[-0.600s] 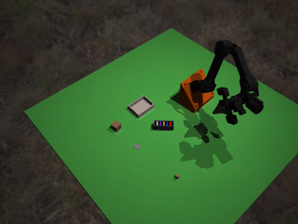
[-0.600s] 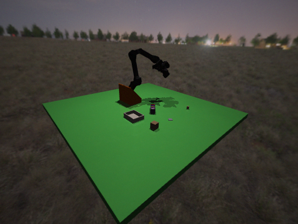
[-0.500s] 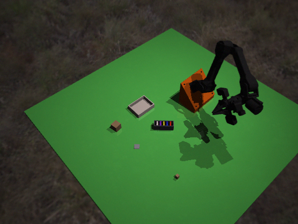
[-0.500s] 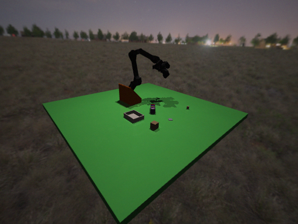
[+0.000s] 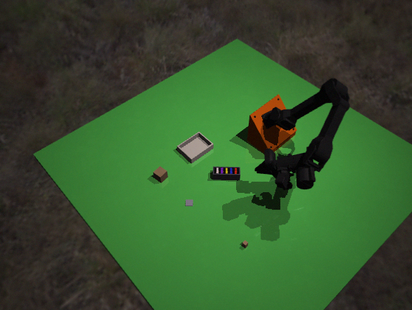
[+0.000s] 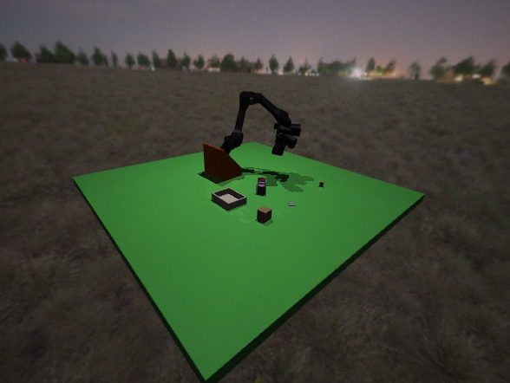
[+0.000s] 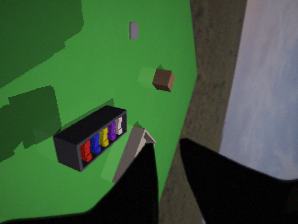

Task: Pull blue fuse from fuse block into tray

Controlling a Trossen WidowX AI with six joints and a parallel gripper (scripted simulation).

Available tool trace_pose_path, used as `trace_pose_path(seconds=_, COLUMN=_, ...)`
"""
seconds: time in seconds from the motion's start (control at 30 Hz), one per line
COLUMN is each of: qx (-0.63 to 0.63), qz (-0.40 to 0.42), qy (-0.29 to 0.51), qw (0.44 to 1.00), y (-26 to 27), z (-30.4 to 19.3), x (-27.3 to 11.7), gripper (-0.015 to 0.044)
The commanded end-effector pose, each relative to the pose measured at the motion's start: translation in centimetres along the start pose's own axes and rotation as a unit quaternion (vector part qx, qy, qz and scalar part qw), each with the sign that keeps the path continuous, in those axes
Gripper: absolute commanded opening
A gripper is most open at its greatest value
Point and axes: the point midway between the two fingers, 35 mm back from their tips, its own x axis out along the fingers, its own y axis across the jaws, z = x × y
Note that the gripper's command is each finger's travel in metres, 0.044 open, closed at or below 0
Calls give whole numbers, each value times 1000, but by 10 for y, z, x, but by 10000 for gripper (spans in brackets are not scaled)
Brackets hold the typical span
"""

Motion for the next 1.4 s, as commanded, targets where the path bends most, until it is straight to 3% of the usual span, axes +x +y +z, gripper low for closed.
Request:
trace_pose_path(seconds=0.0, qx=-62, qz=156, qy=91, qw=982, y=14, z=-31, x=63, gripper=72)
trace_pose_path(seconds=0.2, qx=-55, qz=356, qy=83, qw=929, y=25, z=-63, x=112, gripper=72)
trace_pose_path(seconds=0.4, qx=25, qz=496, qy=-46, qw=867, y=19, z=-82, x=143, gripper=72)
trace_pose_path(seconds=1.37, qx=38, qz=505, qy=-67, qw=860, y=26, z=-80, x=154, gripper=72)
